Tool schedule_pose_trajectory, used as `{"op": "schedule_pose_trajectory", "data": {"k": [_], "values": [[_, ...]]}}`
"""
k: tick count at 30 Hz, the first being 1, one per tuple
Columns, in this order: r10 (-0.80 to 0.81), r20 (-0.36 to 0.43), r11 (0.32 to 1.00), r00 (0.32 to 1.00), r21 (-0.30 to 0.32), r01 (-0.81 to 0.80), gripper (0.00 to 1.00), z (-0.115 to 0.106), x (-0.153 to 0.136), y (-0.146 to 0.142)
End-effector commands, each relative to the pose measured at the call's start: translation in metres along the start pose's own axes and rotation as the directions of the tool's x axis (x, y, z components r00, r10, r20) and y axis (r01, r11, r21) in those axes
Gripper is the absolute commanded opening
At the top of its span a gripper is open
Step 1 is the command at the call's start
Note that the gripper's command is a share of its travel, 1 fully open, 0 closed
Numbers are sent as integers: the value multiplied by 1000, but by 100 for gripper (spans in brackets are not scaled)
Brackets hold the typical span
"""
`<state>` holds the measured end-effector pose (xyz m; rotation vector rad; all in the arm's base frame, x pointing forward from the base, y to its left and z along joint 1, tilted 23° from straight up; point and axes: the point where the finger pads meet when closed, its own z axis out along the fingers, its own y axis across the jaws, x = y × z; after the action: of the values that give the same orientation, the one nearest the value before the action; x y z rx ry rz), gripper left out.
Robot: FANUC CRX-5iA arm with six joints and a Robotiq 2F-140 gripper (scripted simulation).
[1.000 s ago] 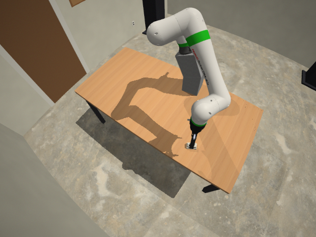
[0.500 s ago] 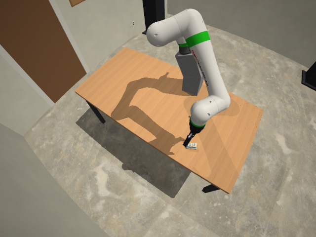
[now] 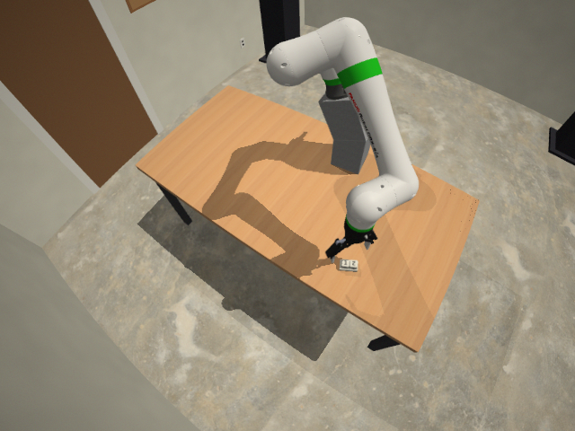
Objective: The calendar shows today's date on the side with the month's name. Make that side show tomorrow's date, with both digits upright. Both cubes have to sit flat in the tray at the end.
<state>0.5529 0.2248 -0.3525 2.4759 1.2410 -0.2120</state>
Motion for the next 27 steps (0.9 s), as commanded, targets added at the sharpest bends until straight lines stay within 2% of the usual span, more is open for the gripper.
{"op": "schedule_pose_trajectory", "data": {"k": [1,8,14,15,17,19,27], "values": [[154,-7,988,988,-15,-154,100,1,1,0],[355,-10,935,935,-13,-355,100,3,1,0],[542,-12,840,840,-10,-542,100,5,1,0],[589,-13,808,808,-10,-589,100,6,1,0],[589,-13,808,808,-10,-589,100,6,1,0],[686,-14,727,727,-8,-686,100,7,1,0],[855,-16,519,519,-4,-855,100,10,1,1]]}}
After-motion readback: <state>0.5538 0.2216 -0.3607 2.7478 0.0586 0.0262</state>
